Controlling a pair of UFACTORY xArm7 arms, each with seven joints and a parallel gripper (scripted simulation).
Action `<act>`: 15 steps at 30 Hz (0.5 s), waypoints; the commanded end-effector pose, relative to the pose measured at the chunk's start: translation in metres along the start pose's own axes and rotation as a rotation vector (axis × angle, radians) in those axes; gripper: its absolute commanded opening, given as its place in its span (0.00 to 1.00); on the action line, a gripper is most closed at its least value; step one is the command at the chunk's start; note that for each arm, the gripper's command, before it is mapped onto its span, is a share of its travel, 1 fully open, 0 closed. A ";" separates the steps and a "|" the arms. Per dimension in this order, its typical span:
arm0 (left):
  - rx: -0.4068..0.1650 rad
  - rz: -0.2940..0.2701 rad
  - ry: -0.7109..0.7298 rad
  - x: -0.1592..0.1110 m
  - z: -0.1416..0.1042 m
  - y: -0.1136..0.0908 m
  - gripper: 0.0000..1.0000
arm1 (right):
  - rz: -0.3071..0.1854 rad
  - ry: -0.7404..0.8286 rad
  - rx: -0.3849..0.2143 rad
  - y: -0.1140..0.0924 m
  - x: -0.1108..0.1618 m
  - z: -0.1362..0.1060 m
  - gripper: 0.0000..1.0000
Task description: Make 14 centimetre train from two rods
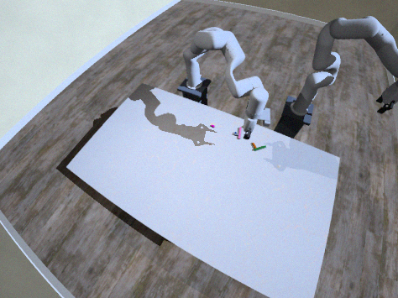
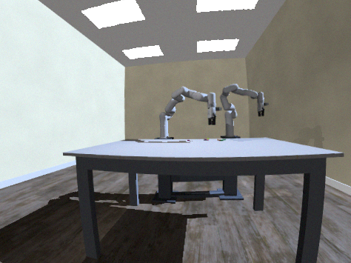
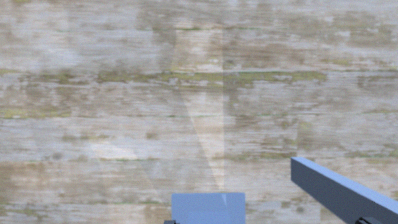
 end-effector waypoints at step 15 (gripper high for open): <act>0.004 0.000 0.000 0.000 0.001 -0.001 1.00 | -0.015 -0.508 0.018 -0.062 -0.029 -0.054 1.00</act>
Point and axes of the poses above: on each arm, the point where the finger pads meet when closed, its own y axis out along the fingers, its own x axis across the jaws, z = x × y, the point moved 6 cm from there along -y, back along the fingers, and after that the axes turned 15 degrees about y, right-handed, at the moved point
